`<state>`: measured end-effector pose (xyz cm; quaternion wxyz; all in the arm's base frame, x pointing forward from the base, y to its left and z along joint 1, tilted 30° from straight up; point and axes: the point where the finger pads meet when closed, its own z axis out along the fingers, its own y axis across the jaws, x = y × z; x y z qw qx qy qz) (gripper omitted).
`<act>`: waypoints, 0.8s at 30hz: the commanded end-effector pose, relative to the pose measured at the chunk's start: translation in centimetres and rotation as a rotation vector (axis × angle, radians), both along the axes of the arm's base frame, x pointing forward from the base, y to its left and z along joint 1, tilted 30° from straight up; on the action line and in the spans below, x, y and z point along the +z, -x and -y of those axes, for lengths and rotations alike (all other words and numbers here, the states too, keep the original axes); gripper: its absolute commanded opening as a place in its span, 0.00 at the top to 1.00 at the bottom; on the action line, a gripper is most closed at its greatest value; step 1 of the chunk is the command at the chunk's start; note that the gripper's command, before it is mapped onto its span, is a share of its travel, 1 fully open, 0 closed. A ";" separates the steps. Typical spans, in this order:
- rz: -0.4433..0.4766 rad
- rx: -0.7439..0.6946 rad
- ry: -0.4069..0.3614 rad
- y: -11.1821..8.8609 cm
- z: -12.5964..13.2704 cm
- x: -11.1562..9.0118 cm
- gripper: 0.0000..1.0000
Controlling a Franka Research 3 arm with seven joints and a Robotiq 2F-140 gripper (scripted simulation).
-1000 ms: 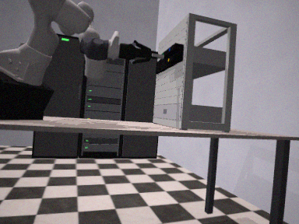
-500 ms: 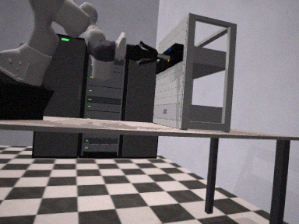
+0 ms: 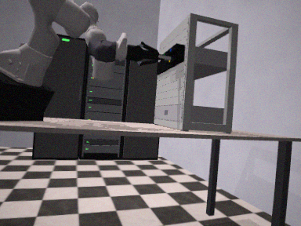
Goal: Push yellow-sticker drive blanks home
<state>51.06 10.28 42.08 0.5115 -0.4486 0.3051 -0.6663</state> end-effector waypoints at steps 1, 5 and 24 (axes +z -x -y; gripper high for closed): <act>-0.001 0.002 -0.006 -0.1 0.0 0.0 1.00; -0.001 0.002 -0.006 -0.1 0.0 0.0 1.00; -0.001 0.002 -0.006 -0.4 -0.5 -0.1 1.00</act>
